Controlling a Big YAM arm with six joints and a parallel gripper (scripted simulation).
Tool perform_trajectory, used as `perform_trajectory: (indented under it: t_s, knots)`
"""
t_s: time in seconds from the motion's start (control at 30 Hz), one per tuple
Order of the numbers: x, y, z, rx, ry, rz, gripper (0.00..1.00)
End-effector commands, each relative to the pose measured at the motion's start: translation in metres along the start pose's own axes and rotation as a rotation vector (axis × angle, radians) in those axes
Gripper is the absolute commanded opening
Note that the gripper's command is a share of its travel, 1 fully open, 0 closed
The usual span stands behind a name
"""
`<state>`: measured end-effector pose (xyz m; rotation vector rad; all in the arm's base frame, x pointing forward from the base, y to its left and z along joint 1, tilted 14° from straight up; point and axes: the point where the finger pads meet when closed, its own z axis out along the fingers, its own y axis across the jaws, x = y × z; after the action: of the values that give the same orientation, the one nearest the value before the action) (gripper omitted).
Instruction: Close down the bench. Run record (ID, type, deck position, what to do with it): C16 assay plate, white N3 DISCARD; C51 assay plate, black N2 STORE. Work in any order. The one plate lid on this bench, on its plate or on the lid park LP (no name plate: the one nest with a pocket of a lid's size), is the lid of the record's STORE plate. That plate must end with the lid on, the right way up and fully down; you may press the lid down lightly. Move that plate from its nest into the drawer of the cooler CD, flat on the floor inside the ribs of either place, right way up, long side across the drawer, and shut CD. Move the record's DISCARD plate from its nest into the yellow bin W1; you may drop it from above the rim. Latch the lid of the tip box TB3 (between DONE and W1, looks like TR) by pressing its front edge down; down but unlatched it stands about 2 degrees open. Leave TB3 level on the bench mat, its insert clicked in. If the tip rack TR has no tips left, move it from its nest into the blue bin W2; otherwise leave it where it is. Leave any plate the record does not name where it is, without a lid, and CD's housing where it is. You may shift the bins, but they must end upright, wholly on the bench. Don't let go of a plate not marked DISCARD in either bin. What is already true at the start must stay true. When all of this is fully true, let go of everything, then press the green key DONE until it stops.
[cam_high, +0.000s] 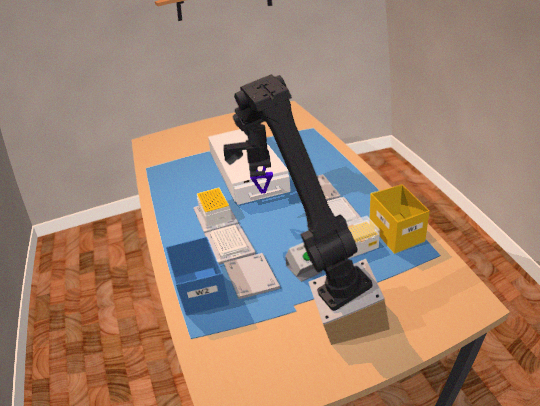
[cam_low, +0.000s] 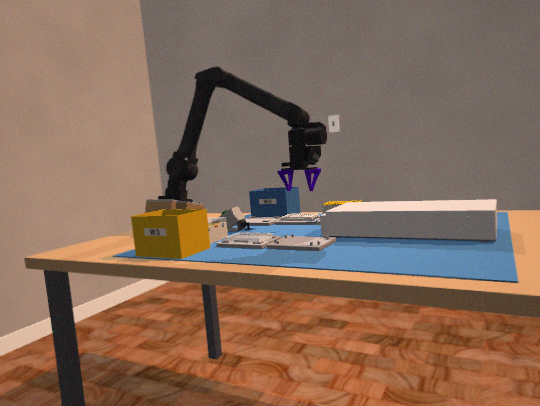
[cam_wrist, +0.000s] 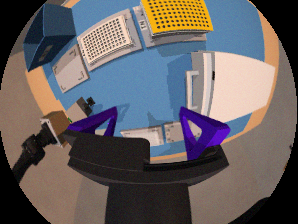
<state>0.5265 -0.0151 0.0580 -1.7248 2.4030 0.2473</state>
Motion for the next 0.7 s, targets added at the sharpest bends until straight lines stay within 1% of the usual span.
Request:
perform_trajectory:
  t_s: [0.0, 0.1, 0.17, 0.43, 0.5, 0.53, 0.57, 0.67]
  knots:
    - [-0.016, -0.004, -0.023, 0.061, -0.019, 0.124, 1.0]
    - [-0.024, 0.006, -0.023, 0.054, -0.02, 0.226, 1.0]
    - [-0.031, 0.01, -0.023, 0.059, -0.025, 0.291, 1.0]
    - [-0.054, 0.033, -0.022, 0.053, -0.035, 0.558, 1.0]
    - [-0.054, 0.033, -0.022, 0.053, -0.035, 0.558, 1.0]
    - [-0.059, 0.028, -0.029, 0.066, -0.045, 0.591, 1.0]
    - [-0.06, 0.038, -0.021, 0.053, -0.038, 0.624, 1.0]
    - [-0.068, 0.047, -0.021, 0.046, -0.037, 0.726, 1.0]
